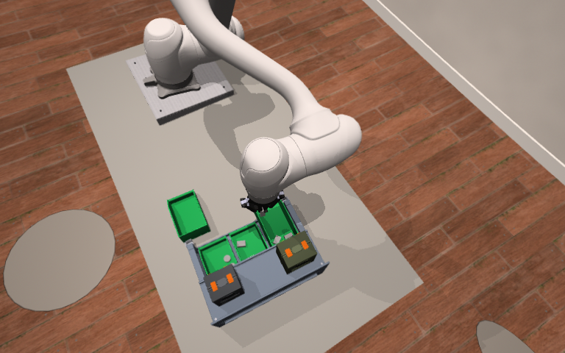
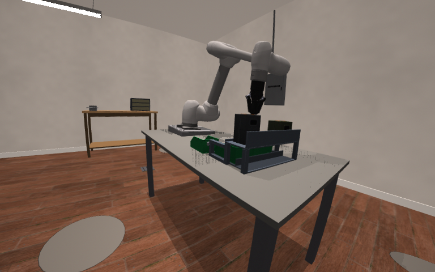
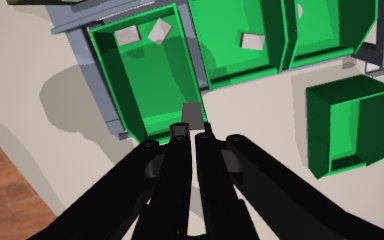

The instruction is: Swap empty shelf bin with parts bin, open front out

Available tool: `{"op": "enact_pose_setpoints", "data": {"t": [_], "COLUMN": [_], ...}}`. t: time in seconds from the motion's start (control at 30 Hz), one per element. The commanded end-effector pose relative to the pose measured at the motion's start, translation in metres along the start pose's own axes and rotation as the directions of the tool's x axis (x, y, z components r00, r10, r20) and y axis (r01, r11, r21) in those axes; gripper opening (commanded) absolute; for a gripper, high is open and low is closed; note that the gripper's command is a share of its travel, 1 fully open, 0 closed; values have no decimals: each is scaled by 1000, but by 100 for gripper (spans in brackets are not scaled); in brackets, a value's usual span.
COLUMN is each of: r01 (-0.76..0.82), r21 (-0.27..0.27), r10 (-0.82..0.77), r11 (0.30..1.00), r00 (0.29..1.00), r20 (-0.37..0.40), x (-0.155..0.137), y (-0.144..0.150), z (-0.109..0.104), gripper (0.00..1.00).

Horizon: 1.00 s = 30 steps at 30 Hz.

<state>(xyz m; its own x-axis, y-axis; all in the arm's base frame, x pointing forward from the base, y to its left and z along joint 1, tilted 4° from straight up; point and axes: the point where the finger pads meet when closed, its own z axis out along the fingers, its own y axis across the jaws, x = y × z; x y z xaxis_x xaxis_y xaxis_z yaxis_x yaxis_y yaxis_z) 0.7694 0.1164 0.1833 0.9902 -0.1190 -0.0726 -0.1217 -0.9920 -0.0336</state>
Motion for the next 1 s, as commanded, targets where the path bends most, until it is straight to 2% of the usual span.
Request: {"op": "enact_pose_setpoints", "data": {"t": [0.0, 0.23, 0.3, 0.33, 0.5, 0.8, 0.97], "r01": [-274, -557, -557, -661, -801, -967, -974], "r21": [7, 42, 42, 53, 75, 111, 114], "r10": [274, 558, 558, 663, 804, 973, 981], "r11": [962, 830, 830, 748, 594, 230, 196], "r00": [961, 830, 830, 749, 595, 231, 196], "r20": [-25, -19, -19, -15, -3, -4, -8], "x": [-31, -85, -85, -92, -112, -114, -114], "y": [-7, -16, -16, -16, -18, -18, -18], "z": [8, 24, 24, 26, 32, 33, 33], "gripper": [10, 10, 10, 10, 10, 10, 10]}}
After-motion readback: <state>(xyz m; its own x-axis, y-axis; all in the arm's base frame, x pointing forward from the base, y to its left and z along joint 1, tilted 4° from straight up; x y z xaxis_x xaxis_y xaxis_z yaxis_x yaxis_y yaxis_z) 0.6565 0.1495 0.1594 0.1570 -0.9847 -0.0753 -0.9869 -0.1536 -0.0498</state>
